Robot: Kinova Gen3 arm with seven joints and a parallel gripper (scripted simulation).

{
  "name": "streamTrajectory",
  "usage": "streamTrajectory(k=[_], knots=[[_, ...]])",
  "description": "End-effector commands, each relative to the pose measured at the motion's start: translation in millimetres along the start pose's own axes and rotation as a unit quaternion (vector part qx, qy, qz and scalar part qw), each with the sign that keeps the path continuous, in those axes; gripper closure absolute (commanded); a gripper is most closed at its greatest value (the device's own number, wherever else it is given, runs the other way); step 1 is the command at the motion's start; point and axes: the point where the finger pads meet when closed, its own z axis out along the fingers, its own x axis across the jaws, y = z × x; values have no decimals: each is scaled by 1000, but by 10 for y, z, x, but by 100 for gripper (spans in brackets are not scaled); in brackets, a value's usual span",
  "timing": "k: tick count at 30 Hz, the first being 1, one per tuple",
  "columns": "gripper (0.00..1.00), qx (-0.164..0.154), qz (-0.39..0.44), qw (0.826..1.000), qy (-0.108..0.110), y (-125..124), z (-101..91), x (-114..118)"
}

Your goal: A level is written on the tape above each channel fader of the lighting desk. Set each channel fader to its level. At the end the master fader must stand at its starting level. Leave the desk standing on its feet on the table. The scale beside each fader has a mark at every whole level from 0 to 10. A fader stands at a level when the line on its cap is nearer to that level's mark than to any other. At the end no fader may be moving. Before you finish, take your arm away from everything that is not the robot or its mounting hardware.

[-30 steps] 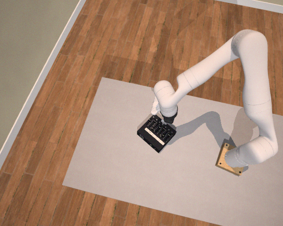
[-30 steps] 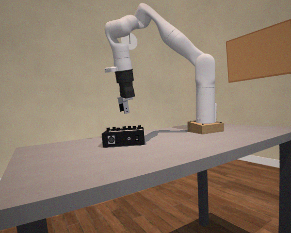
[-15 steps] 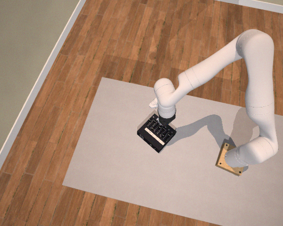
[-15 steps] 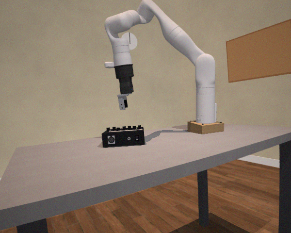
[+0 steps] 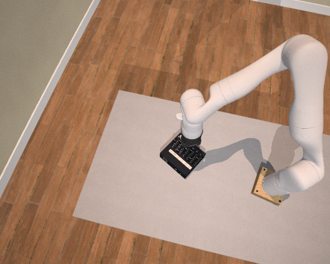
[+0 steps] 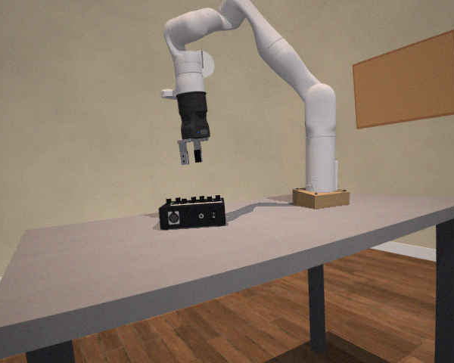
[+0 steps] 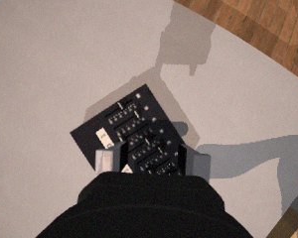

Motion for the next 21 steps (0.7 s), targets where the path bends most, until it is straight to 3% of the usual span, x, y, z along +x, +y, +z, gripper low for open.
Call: streamTrajectory(k=[1, 21], knots=[[0, 5, 31, 999, -8, 2, -69, -36], [0, -8, 196, 980, -39, 95, -202, -154]])
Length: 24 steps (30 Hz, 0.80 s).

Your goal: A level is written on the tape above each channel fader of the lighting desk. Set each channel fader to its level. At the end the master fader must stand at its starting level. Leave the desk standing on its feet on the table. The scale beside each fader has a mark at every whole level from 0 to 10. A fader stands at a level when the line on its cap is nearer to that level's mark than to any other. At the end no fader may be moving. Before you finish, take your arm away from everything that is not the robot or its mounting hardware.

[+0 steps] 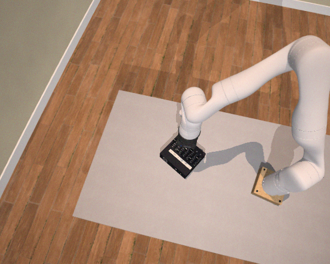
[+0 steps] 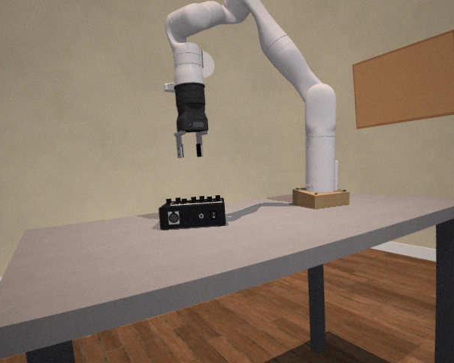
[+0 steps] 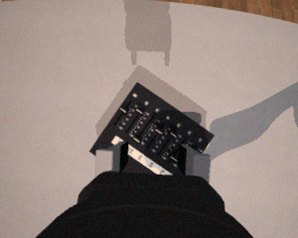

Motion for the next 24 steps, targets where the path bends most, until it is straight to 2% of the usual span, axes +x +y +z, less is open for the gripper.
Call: streamTrajectory(k=[1, 24], knots=[[0, 2, 4, 1000, -3, 3, -25, -14], [0, 0, 25, 1000, -7, 21, -41, -25]])
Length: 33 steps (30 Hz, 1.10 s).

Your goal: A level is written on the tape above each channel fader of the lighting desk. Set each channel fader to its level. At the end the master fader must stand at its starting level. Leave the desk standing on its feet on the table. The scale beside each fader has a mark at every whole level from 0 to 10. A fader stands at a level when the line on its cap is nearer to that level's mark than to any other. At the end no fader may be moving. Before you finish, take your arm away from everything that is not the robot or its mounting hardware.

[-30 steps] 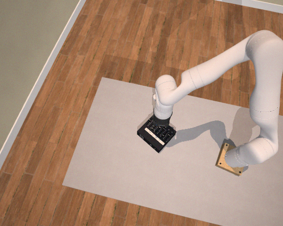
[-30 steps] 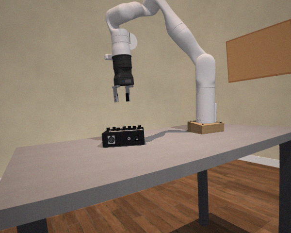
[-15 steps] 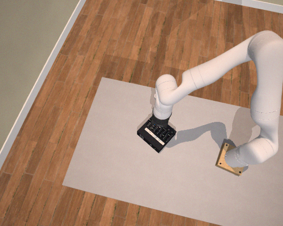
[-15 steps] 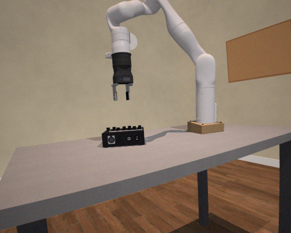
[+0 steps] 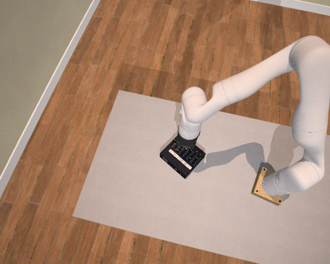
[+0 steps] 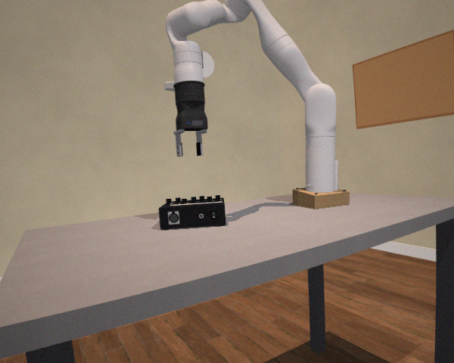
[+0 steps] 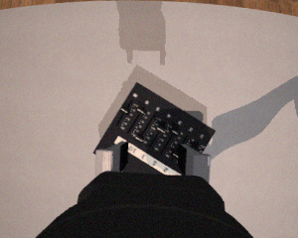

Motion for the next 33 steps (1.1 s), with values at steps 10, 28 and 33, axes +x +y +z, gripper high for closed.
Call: streamTrajectory(k=[10, 28, 33], knots=[[0, 0, -3, 1000, 0, -1, -2, -2], [0, 1, -82, 997, 10, -12, 82, 45], [0, 0, -127, 992, 15, -16, 127, 70]])
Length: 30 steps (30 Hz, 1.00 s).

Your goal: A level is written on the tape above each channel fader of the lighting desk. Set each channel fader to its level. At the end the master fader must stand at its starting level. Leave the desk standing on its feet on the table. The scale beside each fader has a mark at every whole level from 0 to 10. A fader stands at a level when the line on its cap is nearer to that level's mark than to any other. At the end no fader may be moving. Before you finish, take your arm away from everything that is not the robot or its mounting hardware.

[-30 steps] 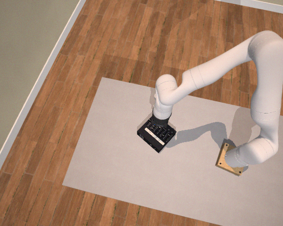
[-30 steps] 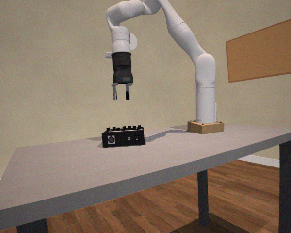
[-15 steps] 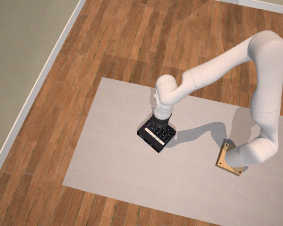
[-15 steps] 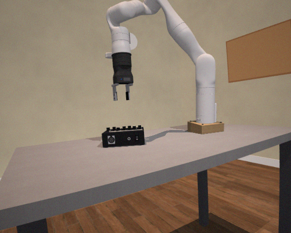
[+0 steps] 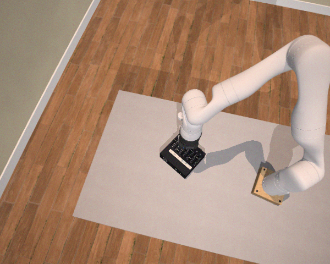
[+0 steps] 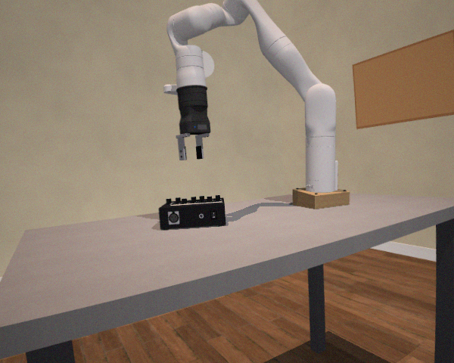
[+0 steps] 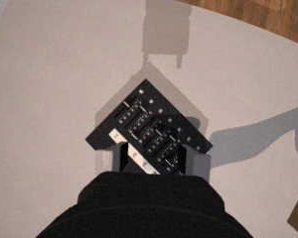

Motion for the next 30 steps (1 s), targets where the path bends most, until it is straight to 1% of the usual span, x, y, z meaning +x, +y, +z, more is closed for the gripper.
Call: streamTrajectory(k=[1, 7, 11, 13, 15, 18, 21, 24, 28, 30], knots=[[0, -3, -25, 1000, 4, 4, 43, 27], [0, -5, -116, 993, 13, 16, 131, 70], [0, -7, -187, 982, 18, 31, 197, 101], [0, -7, -187, 982, 18, 31, 197, 101], [0, -9, -225, 974, 20, 40, 231, 117], [0, -11, -285, 958, 24, 58, 282, 141], [0, -14, -347, 937, 26, 79, 333, 164], [0, -16, -410, 912, 27, 105, 383, 187], [0, -19, -492, 870, 27, 143, 446, 217], [0, -19, -492, 870, 27, 143, 446, 217]])
